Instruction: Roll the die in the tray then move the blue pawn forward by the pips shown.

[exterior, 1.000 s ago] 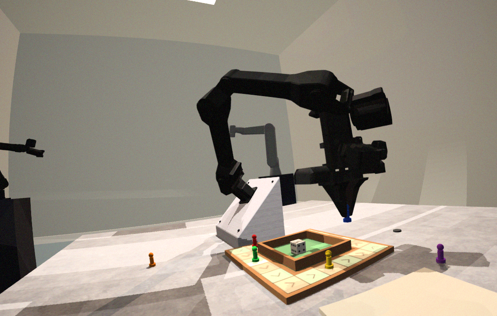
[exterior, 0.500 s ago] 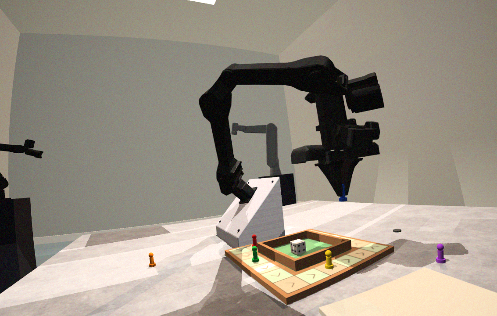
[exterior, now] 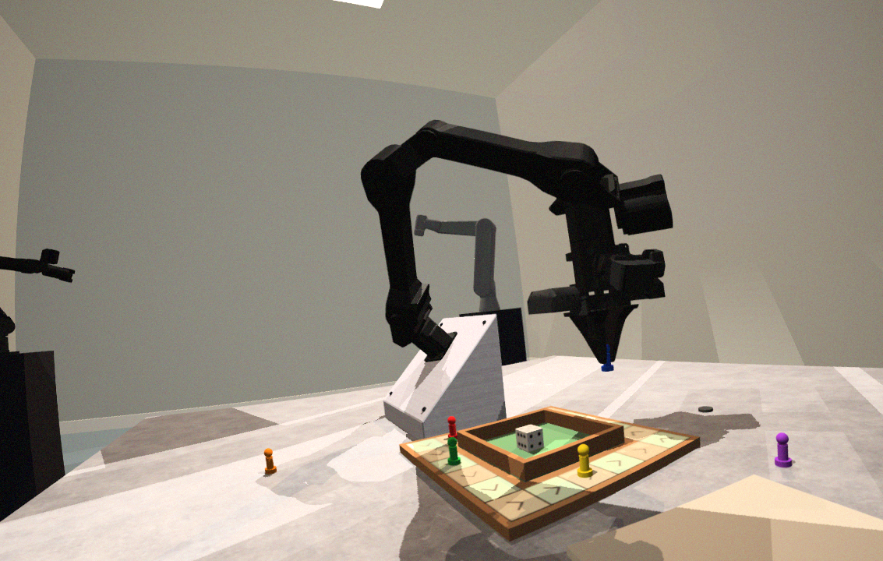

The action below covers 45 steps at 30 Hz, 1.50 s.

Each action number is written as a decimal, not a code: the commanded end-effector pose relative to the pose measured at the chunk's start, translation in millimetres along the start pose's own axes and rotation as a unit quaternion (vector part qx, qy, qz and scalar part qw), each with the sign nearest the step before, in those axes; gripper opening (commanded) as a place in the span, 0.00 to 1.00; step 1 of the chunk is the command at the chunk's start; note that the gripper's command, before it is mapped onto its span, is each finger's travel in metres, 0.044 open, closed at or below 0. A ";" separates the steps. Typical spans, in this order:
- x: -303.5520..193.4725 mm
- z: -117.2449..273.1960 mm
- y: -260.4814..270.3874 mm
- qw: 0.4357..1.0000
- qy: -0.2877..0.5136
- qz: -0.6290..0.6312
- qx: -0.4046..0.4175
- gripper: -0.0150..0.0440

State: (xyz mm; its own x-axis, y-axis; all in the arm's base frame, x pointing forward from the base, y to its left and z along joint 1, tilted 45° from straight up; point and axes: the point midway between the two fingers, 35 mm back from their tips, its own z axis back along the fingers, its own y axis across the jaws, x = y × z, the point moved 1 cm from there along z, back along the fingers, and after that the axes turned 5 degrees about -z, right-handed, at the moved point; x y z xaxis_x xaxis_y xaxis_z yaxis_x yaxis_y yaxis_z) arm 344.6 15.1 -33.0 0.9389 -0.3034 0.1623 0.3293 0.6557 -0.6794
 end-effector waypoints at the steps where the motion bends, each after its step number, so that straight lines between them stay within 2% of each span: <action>1: -20.2 -10.0 8.1 1.000 0.003 -0.003 0.002 0.25; 17: -86.6 -41.8 18.2 1.000 0.003 -0.001 -0.001 0.25; 22: -87.2 -45.1 18.3 1.000 0.003 -0.001 -0.001 0.25; 30: -87.4 -76.7 17.7 1.000 0.002 -0.002 -0.002 0.25; 45: -87.5 -90.7 17.5 1.000 0.002 -0.002 -0.002 0.25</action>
State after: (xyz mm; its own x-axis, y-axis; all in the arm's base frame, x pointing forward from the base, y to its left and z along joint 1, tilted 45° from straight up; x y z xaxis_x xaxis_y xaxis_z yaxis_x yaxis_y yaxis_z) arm 261.2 -3.5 -119.7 0.9360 -0.3100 0.1665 0.3372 0.6544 -0.6768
